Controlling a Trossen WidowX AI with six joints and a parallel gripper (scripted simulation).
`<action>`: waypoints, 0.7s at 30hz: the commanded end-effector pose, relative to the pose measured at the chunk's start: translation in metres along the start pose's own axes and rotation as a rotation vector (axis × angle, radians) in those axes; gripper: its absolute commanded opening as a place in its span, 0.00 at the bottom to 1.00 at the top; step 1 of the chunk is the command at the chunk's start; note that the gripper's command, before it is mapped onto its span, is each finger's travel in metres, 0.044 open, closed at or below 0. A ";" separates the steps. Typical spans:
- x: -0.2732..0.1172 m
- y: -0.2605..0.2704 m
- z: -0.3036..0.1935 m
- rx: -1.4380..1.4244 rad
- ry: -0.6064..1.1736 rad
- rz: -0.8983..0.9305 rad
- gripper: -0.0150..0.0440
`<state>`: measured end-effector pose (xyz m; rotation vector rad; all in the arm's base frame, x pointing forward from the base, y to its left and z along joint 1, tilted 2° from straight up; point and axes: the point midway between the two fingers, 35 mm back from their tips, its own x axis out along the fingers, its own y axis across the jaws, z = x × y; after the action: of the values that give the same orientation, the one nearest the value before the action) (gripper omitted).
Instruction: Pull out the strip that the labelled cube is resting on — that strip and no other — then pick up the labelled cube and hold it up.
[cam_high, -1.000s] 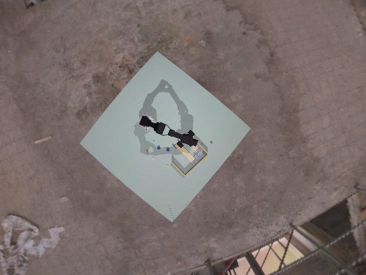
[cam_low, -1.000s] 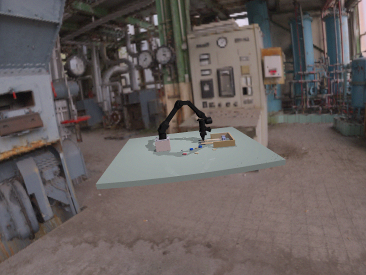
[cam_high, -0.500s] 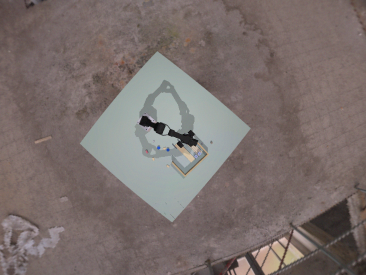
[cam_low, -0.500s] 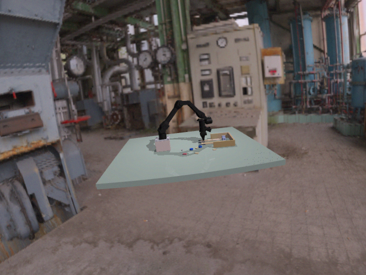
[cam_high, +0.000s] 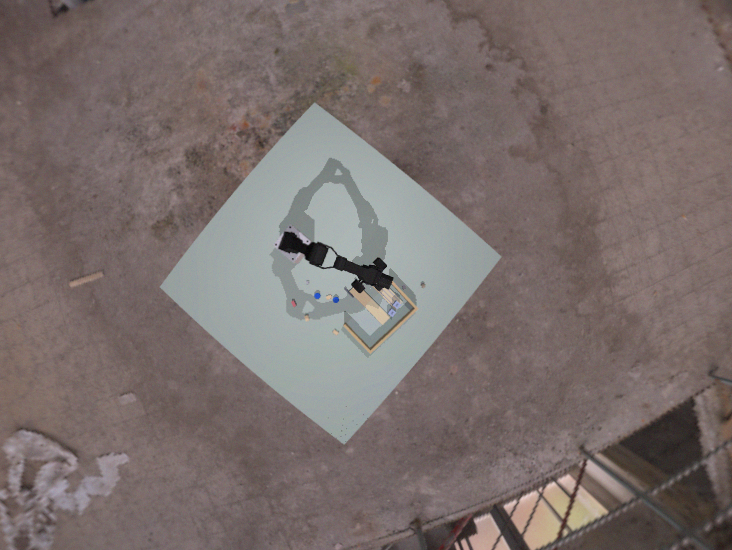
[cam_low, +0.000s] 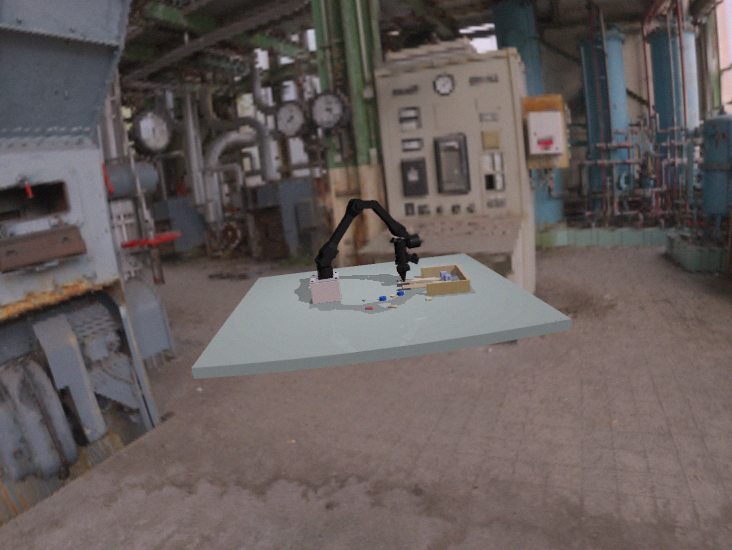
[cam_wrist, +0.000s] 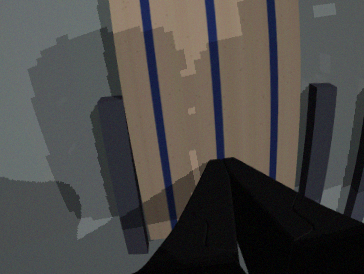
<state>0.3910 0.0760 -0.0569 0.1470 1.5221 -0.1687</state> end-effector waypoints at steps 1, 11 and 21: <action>0.003 0.000 -0.011 0.003 0.015 -0.002 0.25; 0.004 0.001 -0.027 0.003 0.016 -0.002 0.25; 0.005 0.001 -0.042 0.003 0.018 -0.002 0.25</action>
<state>0.3608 0.0833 -0.0588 0.1500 1.5209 -0.1692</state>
